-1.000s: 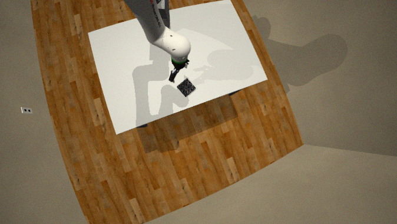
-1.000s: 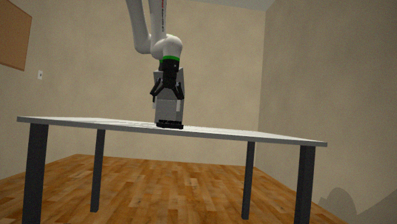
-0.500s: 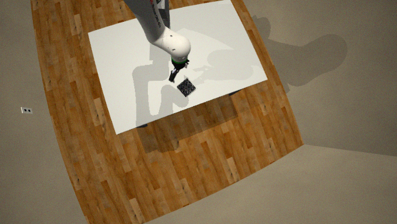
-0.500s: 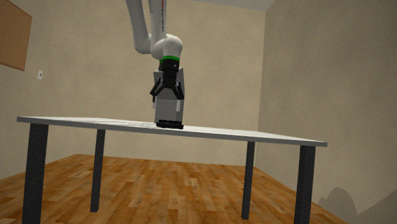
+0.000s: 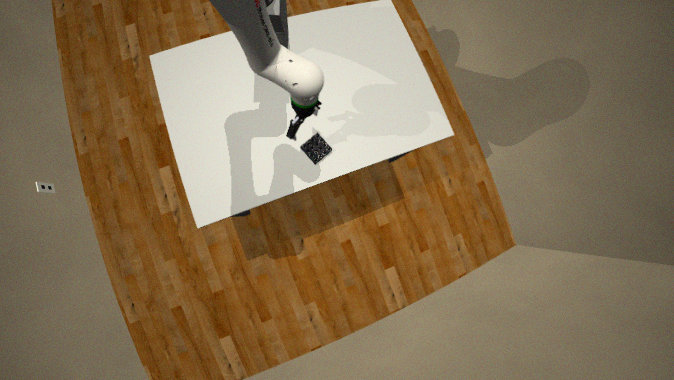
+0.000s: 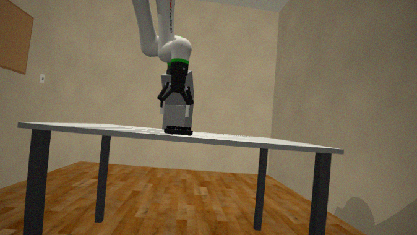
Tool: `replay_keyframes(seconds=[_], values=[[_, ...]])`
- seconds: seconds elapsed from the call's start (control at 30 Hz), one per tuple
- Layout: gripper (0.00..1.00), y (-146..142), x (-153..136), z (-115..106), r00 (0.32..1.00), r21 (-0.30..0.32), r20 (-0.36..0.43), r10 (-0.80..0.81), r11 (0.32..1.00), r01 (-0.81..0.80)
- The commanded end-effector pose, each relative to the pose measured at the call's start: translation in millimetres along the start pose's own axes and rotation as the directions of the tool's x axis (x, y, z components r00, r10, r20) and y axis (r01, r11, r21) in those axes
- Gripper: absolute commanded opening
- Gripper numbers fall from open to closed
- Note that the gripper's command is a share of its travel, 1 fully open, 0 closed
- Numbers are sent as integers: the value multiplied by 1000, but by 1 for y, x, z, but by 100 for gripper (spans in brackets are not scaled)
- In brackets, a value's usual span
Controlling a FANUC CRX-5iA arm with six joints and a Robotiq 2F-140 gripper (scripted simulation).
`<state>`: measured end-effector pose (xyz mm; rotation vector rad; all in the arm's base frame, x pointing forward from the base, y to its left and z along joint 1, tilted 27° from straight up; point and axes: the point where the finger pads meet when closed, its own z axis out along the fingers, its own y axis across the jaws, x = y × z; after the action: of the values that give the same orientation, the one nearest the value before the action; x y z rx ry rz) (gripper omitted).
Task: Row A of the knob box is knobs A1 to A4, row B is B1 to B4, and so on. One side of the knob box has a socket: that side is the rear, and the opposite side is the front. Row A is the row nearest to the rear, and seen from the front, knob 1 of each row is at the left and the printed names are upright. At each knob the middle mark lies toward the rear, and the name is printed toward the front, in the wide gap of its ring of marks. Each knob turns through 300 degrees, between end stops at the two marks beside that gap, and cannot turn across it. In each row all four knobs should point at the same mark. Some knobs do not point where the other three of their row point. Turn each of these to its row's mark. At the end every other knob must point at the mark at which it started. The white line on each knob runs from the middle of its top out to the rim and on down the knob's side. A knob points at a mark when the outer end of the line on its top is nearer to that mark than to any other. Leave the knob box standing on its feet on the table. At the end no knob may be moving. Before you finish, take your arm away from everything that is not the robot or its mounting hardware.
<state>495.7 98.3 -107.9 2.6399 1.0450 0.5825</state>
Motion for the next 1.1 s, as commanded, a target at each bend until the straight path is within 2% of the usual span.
replay_keyframes(seconds=[0.0, 0.63, 0.83, 0.9, 1.07], values=[[100, 0, 0, 0, 1000, 0, 0, 0, 1000, 0], [100, 0, 1, 0, 1000, -1, -1, -15, 1000, 15], [100, 4, 13, -3, 980, -8, -4, -198, 980, 198], [100, 4, 13, -3, 980, -8, -4, -198, 980, 198], [100, 8, 25, -6, 916, -14, -4, -401, 916, 401]])
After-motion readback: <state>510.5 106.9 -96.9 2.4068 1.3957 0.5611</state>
